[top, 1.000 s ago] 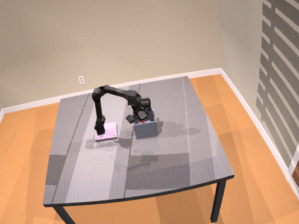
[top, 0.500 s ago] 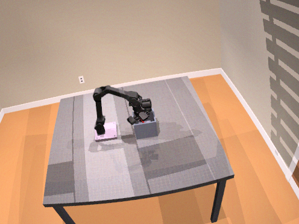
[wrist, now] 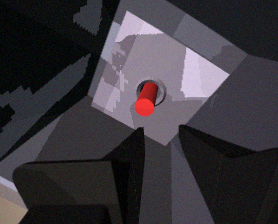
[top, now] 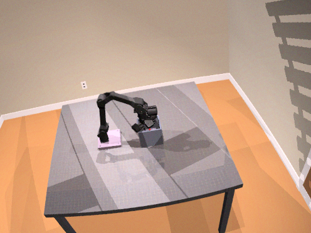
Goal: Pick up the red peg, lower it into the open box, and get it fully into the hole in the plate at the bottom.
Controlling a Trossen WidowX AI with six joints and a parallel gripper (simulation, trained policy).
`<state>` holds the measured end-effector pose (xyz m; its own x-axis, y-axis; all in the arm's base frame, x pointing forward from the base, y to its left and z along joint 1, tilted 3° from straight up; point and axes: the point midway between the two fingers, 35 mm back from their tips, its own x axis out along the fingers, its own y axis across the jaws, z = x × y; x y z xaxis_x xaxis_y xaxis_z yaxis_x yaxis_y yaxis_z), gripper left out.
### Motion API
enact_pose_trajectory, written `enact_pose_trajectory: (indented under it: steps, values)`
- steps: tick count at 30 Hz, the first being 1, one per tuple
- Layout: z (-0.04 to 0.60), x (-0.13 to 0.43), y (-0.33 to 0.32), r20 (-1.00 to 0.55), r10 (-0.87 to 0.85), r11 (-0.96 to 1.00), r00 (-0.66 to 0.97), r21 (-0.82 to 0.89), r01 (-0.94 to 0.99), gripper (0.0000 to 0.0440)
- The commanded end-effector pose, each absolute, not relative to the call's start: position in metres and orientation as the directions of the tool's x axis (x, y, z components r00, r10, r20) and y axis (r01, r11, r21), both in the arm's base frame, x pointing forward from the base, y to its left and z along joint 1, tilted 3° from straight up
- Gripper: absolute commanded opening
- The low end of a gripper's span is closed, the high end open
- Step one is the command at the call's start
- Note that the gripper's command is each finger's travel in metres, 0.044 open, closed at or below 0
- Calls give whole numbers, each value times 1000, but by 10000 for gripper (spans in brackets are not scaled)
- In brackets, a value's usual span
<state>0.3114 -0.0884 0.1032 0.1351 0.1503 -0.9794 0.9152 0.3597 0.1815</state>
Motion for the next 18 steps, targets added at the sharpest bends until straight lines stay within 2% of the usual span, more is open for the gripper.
enact_pose_trajectory:
  steps: [1, 18]
  values:
    - [80, 309, -98, -978, 192, 364, 86, 152, 919, 139]
    - [110, 340, -110, -941, 261, 354, 215, 301, 885, 151]
